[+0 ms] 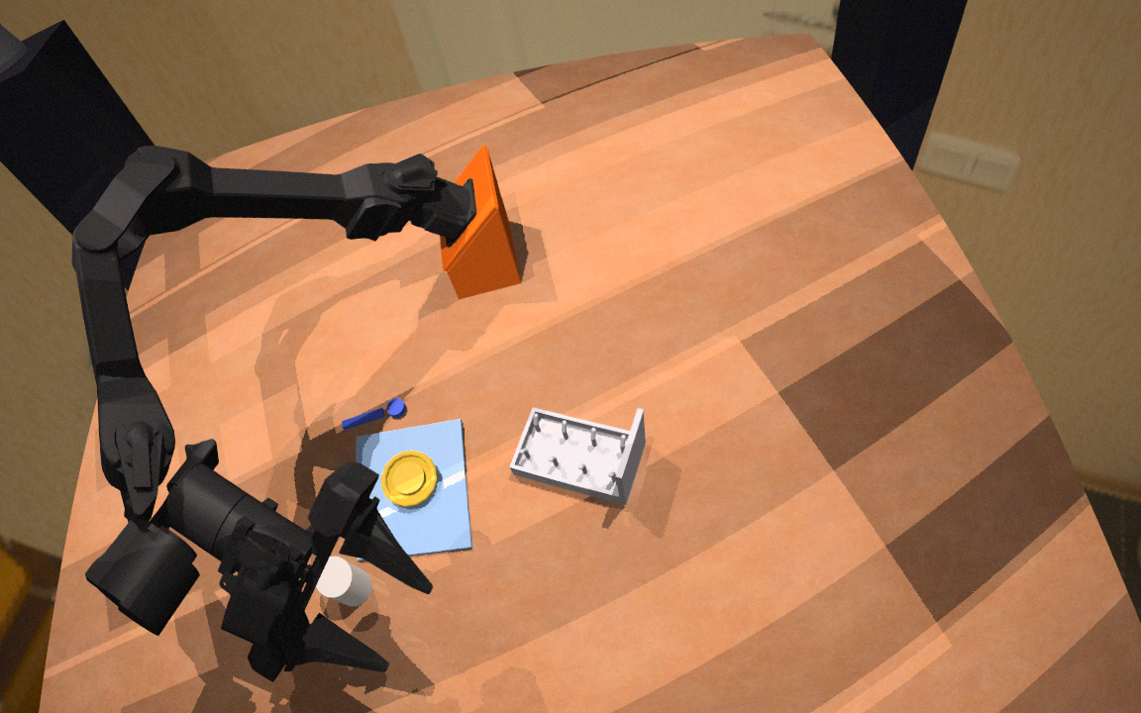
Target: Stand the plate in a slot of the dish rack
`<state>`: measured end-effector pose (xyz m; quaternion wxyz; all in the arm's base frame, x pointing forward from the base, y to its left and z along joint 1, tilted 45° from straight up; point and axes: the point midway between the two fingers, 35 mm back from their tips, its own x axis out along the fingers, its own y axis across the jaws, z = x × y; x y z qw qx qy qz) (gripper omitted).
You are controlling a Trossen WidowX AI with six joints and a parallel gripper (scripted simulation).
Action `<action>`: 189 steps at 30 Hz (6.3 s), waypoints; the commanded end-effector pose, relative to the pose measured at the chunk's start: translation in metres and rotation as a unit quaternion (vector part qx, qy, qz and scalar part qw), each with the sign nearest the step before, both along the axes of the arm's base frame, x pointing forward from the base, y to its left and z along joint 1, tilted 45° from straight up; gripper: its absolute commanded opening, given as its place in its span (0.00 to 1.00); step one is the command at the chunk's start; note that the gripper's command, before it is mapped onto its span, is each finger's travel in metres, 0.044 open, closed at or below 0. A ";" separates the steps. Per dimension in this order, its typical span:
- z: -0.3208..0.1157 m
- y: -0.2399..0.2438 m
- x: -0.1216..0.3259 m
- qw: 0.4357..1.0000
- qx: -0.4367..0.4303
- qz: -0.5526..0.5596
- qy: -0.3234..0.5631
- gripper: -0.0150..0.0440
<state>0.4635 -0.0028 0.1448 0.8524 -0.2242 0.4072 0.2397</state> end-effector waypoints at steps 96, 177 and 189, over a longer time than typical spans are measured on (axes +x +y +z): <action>-0.100 -0.110 -0.172 0.816 -0.328 -0.455 0.138 0.78; -0.089 0.068 -0.220 0.789 -0.206 -0.537 0.217 0.25; -0.119 0.062 -0.219 0.831 -0.155 -0.435 0.310 0.25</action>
